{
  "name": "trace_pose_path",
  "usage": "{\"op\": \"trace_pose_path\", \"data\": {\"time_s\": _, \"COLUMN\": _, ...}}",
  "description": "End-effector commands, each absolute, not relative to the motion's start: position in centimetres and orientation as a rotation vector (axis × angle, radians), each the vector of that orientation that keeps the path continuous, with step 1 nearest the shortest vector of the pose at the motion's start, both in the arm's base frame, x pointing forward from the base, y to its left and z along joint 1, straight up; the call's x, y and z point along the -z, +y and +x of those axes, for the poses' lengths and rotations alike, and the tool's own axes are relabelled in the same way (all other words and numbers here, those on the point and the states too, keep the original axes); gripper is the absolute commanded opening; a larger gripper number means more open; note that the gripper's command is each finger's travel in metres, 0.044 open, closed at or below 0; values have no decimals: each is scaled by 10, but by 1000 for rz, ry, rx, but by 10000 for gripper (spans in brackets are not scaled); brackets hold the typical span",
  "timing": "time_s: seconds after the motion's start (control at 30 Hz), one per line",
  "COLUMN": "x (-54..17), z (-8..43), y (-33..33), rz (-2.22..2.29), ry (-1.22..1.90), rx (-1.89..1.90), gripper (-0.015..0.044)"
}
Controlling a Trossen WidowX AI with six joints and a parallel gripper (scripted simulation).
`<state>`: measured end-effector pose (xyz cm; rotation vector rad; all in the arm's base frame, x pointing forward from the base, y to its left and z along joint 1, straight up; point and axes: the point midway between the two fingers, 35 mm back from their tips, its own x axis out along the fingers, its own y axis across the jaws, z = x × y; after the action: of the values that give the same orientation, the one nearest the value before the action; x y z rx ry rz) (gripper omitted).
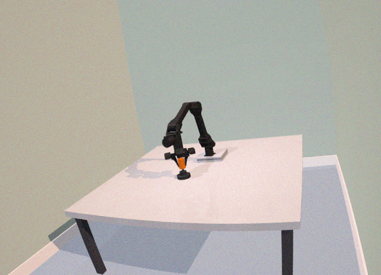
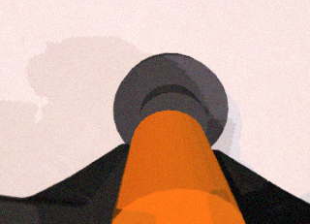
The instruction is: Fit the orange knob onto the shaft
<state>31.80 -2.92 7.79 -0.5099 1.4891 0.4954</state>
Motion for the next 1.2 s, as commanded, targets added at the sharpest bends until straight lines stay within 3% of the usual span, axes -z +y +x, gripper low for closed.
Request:
{"op": "trace_pose_path", "data": {"time_s": 0.0, "x": -79, "z": 318, "y": -29, "rz": -527, "ry": 1480, "rx": -507, "gripper": 0}}
{"op": "trace_pose_path", "data": {"time_s": 1.17, "x": -79, "z": 324, "y": -30, "rz": -527, "ry": 1479, "rx": -506, "gripper": 0}}
